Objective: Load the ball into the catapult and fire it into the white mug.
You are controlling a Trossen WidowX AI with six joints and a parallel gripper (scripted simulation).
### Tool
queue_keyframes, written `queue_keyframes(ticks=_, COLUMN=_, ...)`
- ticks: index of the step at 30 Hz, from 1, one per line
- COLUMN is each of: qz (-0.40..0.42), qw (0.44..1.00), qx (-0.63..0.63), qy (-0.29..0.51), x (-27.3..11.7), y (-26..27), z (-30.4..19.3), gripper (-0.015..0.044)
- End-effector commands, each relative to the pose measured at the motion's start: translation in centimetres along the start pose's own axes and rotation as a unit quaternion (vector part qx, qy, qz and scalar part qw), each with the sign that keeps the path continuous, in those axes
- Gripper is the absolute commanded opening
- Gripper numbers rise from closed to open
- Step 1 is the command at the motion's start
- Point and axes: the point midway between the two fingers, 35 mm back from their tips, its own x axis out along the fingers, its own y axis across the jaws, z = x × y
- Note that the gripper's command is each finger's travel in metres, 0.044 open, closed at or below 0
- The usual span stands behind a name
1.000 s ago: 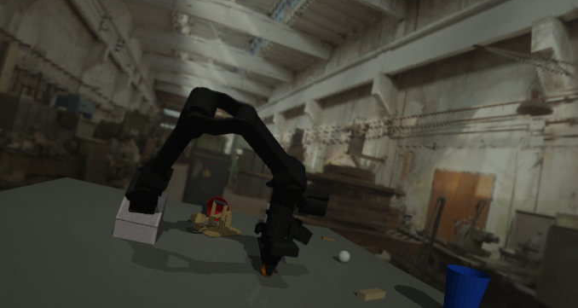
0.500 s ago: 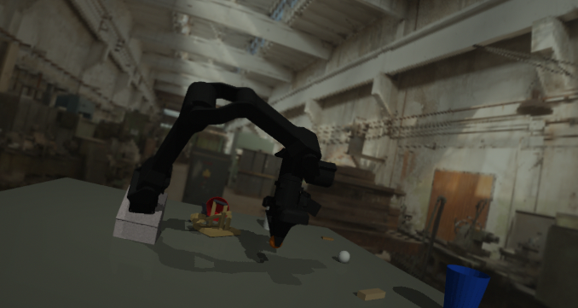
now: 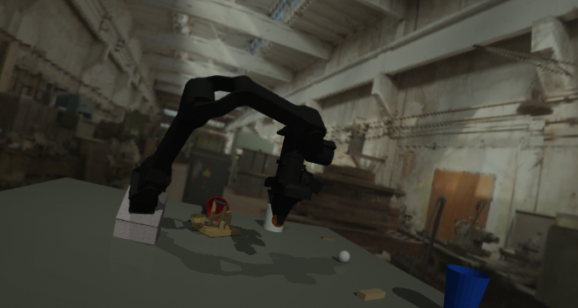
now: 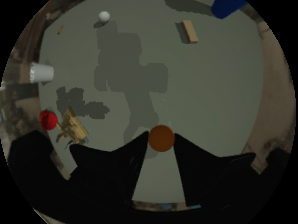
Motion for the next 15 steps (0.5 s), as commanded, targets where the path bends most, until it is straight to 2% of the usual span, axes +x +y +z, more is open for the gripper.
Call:
queue_keyframes(ticks=1, qz=0.001, qw=0.999, qx=-0.037, qy=-0.001, x=-0.5, y=3.0, z=-0.4, gripper=0.0000)
queue_keyframes(ticks=15, qz=0.017, qw=0.985, qx=-0.164, qy=0.042, x=-0.1, y=14.6, z=-3.2, gripper=0.0000)
